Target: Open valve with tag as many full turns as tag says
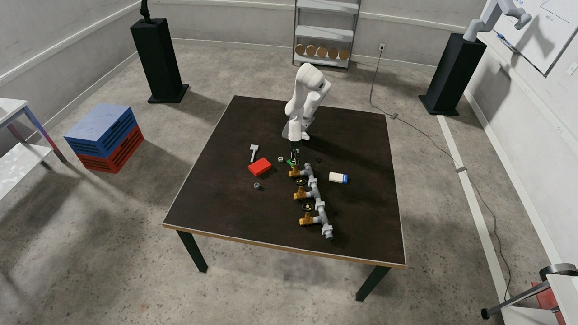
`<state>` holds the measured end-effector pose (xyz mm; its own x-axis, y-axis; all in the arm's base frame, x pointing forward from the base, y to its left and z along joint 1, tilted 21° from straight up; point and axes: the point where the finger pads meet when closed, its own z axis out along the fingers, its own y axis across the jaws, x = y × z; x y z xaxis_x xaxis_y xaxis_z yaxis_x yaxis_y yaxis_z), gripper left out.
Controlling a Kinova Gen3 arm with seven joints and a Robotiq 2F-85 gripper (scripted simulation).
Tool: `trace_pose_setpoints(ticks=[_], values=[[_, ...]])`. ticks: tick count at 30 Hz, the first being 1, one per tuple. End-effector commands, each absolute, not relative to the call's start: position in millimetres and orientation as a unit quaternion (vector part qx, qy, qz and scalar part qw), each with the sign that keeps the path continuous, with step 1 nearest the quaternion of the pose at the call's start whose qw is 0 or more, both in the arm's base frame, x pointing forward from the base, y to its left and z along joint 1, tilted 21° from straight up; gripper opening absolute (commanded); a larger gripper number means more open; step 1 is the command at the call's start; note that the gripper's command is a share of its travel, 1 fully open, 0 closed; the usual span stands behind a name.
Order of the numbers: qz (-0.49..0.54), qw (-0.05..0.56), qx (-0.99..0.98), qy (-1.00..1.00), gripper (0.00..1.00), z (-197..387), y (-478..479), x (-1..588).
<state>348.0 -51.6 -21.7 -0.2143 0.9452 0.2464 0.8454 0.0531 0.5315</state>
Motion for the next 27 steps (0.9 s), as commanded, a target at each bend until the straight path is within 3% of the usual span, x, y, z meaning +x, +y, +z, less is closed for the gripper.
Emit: trace_pose_setpoints(ticks=[1, 27], values=[[0.298, 0.072, 0.644, 0.701, 1.0, -21.3, -52.1, 348.4], [0.305, 0.034, 0.728, 0.613, 1.0, -21.3, -52.1, 348.4]])
